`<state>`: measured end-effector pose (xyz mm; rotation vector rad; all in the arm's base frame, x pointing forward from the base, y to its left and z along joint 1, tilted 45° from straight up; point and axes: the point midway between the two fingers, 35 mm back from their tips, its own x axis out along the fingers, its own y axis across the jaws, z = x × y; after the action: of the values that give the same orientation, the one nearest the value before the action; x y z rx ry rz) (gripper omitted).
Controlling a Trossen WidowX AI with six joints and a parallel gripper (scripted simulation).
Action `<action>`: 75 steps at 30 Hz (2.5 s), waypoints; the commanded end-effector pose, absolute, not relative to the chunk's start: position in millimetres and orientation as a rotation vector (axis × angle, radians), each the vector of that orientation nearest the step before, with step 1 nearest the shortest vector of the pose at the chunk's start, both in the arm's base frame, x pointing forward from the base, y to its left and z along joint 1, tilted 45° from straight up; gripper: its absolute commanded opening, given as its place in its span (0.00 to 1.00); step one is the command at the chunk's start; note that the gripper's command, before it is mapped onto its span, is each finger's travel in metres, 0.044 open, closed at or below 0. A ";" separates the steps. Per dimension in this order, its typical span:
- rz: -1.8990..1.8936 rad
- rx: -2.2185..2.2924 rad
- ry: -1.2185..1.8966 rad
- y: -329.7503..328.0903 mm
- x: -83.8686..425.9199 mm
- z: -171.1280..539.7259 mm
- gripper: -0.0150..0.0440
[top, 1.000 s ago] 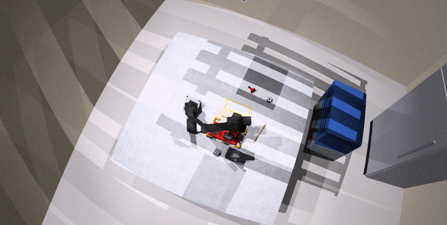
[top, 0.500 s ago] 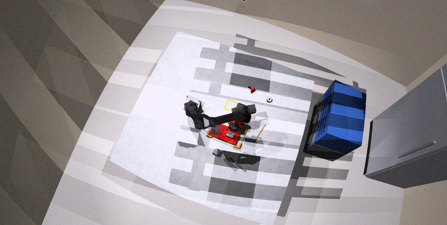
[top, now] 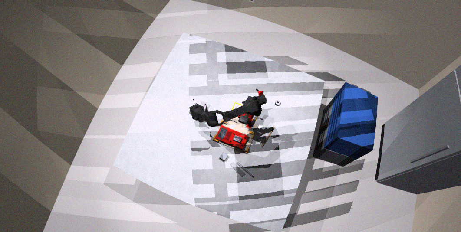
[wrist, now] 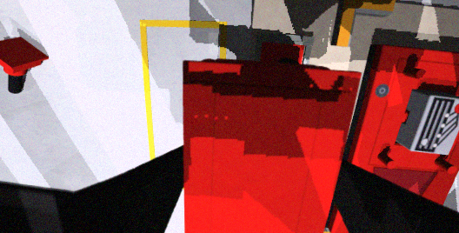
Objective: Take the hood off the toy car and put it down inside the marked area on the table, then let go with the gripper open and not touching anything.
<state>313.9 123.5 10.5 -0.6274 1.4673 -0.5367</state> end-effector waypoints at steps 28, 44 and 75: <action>-0.562 -0.621 1.444 168.7 290.4 -45.2 0.25; -0.562 -0.621 1.444 161.3 291.9 -53.7 0.25; -0.562 -0.621 1.443 146.5 293.7 -69.6 0.25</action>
<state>293.1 148.0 -67.9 -0.6165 1.4462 -0.5653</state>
